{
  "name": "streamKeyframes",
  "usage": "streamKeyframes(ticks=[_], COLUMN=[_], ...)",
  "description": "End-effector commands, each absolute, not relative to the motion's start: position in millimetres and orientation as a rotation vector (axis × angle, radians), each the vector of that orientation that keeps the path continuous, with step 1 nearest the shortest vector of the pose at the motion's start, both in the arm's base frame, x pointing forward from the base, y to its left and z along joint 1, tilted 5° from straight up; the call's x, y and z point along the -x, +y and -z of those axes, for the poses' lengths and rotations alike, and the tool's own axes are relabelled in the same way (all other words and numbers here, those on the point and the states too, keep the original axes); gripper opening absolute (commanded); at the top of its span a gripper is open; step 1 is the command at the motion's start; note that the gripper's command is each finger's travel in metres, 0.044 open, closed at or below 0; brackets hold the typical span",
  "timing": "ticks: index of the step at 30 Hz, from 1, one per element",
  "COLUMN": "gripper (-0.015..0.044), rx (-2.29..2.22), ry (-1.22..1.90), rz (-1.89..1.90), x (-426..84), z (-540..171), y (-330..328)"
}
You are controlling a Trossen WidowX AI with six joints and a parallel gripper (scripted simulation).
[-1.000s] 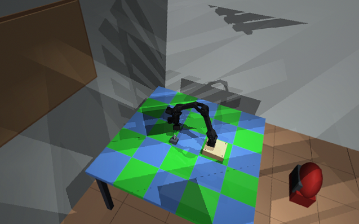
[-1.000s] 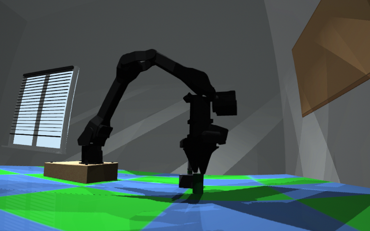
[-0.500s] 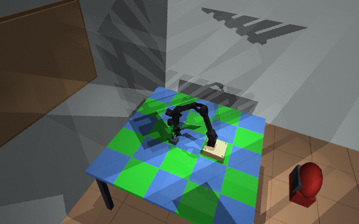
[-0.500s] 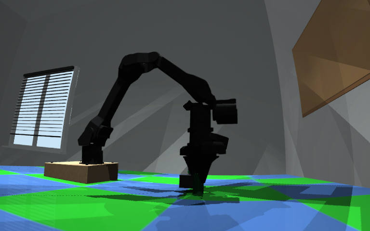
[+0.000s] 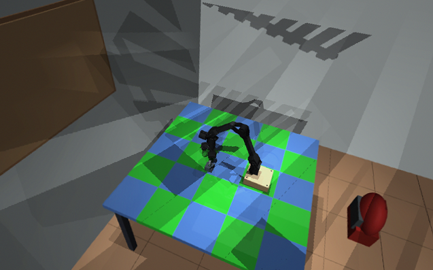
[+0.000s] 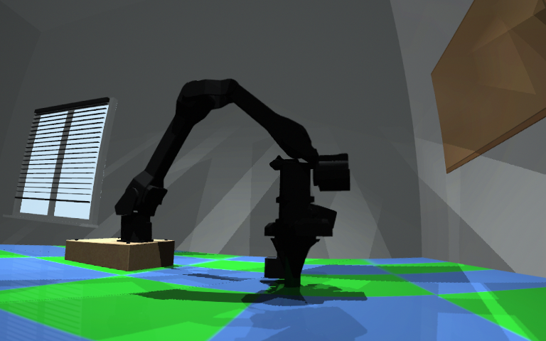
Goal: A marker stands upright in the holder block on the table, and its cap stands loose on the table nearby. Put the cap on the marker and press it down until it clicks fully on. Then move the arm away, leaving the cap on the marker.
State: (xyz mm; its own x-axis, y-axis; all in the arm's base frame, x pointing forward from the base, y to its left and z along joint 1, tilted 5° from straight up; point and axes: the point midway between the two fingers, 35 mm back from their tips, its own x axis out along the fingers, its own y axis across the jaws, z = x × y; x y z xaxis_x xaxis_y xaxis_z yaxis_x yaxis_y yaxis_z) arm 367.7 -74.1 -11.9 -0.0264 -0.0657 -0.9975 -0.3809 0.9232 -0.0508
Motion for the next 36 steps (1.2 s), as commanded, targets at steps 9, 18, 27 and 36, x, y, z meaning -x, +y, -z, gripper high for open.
streamKeyframes(ticks=[9,18,27,36], gripper=[0.0004,0.0000,0.0000,0.0000], rx=[0.356,0.356,0.356,0.354], ry=[1.584,1.584,1.584,1.583], rz=[-0.269,-0.269,-0.269,-0.271], x=[-369,-370,-369,-367], z=[8,-24,-48,-61], y=[-74,-72,-70,-39])
